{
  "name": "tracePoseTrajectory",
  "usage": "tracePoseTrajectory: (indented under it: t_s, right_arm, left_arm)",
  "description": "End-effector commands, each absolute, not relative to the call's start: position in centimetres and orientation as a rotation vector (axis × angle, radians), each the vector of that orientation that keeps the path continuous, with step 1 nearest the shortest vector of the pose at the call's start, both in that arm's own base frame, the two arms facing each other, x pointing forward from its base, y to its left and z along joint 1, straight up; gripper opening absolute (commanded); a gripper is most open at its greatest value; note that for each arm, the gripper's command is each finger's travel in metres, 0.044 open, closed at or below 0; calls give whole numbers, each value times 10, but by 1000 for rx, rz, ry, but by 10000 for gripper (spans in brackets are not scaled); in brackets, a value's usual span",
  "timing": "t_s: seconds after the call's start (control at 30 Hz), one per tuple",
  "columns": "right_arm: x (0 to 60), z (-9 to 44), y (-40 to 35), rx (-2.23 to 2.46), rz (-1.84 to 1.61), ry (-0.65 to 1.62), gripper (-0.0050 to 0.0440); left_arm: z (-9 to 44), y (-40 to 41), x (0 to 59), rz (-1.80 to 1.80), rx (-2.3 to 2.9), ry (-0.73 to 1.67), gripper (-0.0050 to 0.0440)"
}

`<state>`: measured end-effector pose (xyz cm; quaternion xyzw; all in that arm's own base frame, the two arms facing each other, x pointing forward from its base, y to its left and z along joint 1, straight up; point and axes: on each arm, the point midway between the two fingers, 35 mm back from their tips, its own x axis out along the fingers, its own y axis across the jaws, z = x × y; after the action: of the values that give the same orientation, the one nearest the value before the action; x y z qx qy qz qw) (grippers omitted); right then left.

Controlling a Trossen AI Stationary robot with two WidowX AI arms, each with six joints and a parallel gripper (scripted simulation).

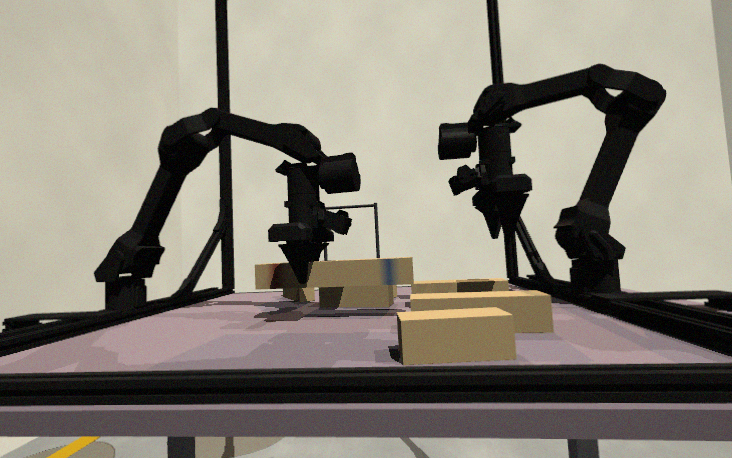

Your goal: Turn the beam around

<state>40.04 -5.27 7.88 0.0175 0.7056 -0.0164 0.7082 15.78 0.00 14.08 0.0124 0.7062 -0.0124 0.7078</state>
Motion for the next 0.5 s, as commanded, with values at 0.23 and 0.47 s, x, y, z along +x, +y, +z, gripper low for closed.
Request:
tracePoseTrajectory:
  t_s: [0.23,0.47]
  right_arm:
    - [403,61,-54,31,-31,1571,0]
    - [404,53,-54,30,-30,1571,0]
  left_arm:
    - [141,0,157,-30,30,1571,440]
    - [141,0,157,-30,30,1571,440]
